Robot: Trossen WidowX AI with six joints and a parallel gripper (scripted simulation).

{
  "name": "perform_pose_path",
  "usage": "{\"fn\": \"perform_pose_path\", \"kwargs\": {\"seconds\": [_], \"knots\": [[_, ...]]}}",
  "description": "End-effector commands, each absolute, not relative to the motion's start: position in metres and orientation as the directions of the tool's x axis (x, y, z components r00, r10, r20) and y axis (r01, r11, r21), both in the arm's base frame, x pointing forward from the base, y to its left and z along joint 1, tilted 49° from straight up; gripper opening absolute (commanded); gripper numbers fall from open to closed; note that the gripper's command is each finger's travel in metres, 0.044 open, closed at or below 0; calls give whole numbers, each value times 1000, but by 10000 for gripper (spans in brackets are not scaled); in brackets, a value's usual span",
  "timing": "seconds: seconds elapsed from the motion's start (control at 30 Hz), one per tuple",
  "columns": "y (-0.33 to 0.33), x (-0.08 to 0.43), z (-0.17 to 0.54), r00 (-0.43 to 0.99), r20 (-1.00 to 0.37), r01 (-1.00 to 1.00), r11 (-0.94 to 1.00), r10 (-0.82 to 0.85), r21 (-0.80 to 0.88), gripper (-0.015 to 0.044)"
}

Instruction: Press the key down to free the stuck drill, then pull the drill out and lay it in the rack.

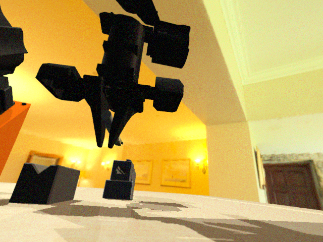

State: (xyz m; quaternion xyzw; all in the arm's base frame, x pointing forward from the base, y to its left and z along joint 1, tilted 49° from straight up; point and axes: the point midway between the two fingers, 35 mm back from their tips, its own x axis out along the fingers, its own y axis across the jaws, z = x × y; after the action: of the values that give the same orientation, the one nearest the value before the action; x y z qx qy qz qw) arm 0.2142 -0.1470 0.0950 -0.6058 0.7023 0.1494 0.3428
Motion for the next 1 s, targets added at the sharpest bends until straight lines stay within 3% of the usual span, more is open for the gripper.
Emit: {"fn": "perform_pose_path", "kwargs": {"seconds": [0.0,0.97], "knots": [[-147,209,94,-30,-659,-952,222,-751,-210,0],[-148,165,89,-32,-659,-953,222,-751,-207,0]]}}
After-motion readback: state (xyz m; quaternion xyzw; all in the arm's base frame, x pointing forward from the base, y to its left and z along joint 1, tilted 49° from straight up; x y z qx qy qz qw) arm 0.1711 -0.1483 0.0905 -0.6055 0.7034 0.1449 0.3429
